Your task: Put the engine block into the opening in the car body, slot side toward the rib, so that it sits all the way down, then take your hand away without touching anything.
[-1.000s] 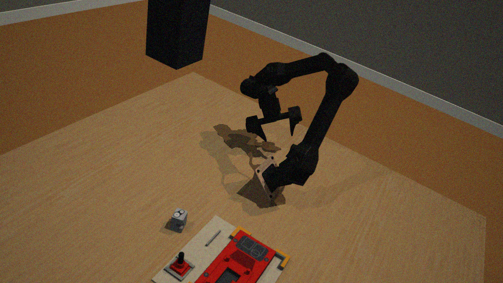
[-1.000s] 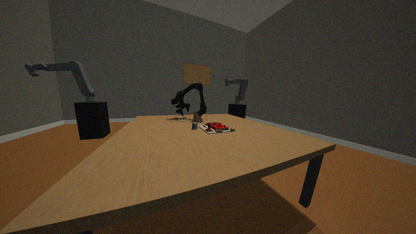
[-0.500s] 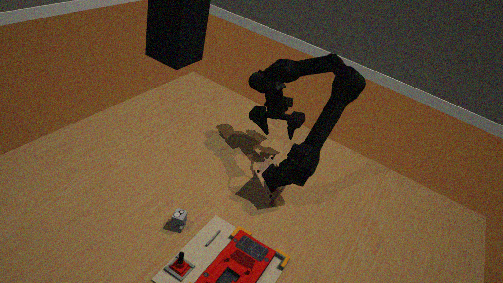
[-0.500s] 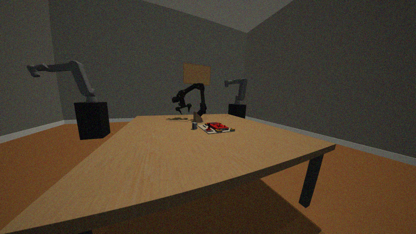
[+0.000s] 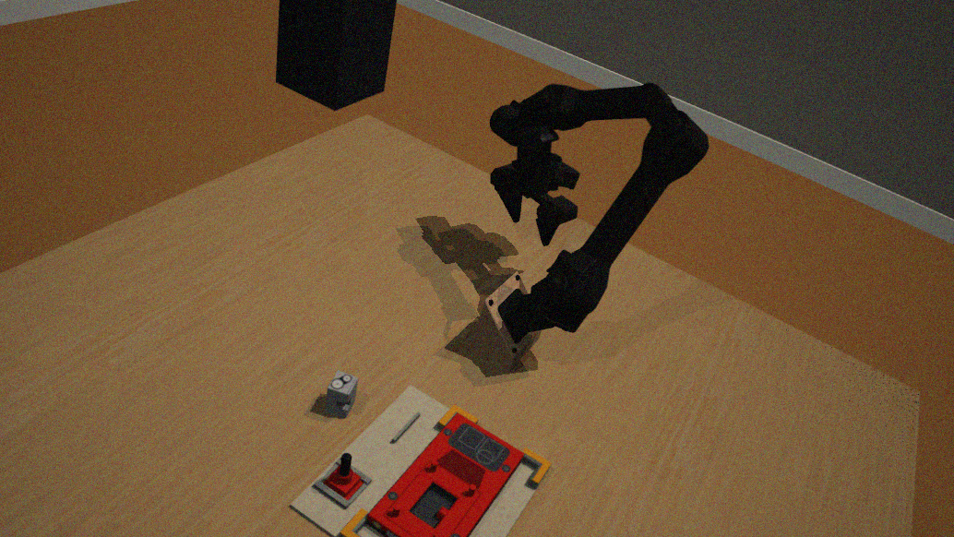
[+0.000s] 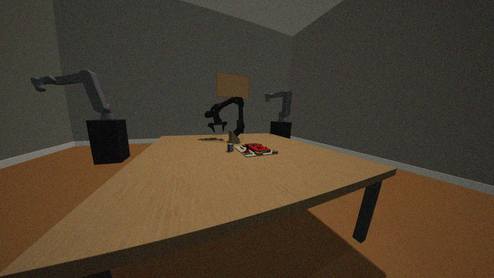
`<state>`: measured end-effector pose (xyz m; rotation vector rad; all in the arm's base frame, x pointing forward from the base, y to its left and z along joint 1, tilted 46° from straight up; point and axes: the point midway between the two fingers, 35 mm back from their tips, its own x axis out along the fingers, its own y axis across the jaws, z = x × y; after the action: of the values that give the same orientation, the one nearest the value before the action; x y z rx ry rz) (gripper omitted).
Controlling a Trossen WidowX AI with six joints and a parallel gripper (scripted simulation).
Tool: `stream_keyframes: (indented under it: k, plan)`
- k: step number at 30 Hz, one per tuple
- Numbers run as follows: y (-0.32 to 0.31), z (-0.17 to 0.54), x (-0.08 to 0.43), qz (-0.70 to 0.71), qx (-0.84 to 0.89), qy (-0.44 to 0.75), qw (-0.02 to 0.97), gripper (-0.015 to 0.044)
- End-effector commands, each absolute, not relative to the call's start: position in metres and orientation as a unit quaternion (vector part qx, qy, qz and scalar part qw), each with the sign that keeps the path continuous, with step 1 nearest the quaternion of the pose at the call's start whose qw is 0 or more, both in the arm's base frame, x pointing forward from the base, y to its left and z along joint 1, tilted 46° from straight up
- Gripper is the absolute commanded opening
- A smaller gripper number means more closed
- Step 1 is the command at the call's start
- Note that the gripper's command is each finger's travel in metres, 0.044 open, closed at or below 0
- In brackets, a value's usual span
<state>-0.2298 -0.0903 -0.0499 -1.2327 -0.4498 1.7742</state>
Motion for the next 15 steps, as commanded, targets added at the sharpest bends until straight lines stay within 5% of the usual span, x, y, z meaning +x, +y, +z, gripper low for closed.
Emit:
stream_keyframes:
  k: [1,15]
  plan:
    - [-0.0953,-0.0462,-0.2342,0.726,-0.483,-0.123,0.474,0.0440]
    - [-0.1011,-0.0376,-0.2404,0.711,-0.405,0.081,0.569,0.0440]
